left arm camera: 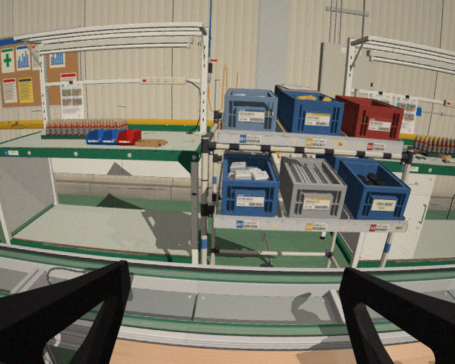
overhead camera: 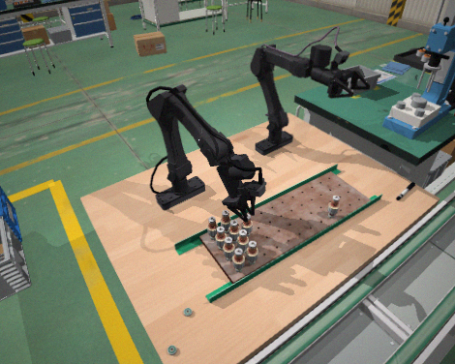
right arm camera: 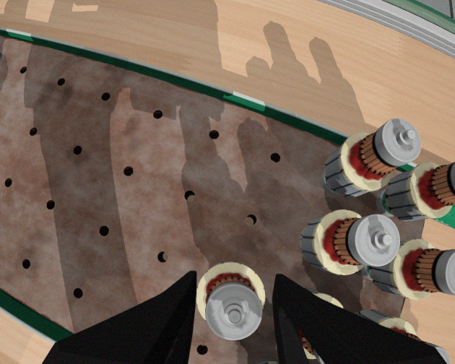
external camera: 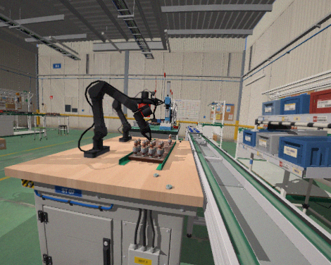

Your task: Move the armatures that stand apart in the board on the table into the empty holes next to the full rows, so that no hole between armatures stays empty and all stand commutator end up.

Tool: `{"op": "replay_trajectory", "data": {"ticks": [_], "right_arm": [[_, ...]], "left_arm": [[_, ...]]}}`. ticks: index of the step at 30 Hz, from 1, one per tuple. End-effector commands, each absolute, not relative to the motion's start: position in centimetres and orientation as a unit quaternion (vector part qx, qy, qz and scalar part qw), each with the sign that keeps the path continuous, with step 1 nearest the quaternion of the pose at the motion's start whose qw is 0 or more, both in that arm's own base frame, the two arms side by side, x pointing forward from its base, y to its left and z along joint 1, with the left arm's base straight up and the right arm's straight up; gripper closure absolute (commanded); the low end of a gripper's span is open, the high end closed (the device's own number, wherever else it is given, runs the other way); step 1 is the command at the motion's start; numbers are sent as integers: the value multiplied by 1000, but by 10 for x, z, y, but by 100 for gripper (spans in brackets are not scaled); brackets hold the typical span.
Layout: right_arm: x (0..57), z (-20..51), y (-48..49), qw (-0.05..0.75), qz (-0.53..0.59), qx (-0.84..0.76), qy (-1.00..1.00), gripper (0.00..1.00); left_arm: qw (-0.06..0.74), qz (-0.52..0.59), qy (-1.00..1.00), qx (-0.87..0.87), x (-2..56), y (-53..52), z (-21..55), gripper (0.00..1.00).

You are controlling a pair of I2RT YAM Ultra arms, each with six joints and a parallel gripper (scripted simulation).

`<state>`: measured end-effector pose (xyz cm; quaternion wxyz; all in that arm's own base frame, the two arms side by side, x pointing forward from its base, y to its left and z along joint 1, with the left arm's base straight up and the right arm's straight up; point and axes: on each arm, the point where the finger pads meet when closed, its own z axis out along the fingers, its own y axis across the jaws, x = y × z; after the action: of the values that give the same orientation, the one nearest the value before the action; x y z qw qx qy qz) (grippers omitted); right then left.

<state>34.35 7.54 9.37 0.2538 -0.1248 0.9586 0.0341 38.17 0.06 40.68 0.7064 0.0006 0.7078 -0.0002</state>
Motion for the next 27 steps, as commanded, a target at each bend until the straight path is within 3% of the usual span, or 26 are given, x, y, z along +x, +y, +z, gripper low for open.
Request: {"op": "replay_trajectory", "data": {"ticks": [1, 27], "right_arm": [[354, 108, 78, 273, 38, -122, 953, 63], [347, 122, 77, 272, 38, -123, 954, 63]], "left_arm": [[708, 9, 706, -6, 379, 7, 411, 0], [708, 9, 706, -6, 379, 7, 411, 0]]}}
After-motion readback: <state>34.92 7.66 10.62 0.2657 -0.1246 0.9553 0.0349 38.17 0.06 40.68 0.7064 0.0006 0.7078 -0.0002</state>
